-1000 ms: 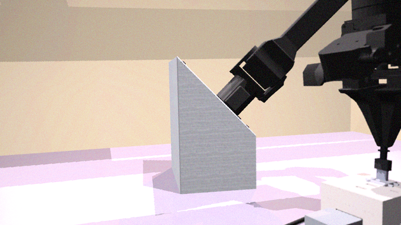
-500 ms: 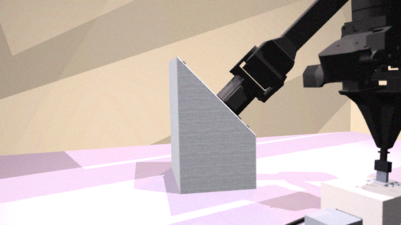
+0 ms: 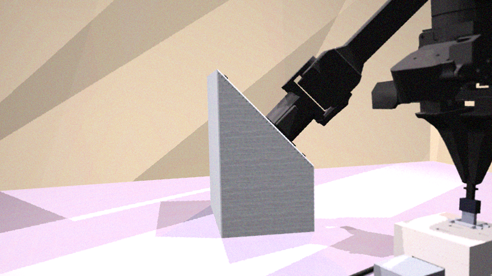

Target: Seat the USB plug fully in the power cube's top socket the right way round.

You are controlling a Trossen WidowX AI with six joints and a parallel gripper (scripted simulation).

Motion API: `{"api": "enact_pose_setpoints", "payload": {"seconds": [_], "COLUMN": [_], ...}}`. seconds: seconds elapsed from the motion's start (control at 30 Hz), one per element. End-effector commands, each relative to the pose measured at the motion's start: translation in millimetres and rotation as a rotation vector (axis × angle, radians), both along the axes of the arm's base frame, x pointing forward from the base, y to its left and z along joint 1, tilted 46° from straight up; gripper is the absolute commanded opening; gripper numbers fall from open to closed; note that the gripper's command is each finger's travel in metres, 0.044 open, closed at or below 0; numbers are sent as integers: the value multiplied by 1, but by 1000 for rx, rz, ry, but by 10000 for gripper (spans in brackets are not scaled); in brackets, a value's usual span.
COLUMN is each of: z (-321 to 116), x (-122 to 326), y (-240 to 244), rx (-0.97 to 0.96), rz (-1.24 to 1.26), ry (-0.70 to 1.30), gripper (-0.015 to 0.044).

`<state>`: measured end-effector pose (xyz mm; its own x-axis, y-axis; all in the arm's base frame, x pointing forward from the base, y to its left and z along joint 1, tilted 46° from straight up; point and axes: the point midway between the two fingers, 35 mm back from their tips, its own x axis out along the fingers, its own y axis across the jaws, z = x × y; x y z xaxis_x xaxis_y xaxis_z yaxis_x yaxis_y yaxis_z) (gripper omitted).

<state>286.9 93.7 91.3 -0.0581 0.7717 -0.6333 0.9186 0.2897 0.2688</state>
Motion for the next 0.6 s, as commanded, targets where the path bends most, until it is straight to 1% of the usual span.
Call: {"api": "enact_pose_setpoints", "payload": {"seconds": [0.0,0.57], "z": [-1,-2], "x": [-1,-1], "y": [1,2], "rx": [3,3], "rz": [-2,-2], "ry": [6,6], "gripper": [0,0]}}
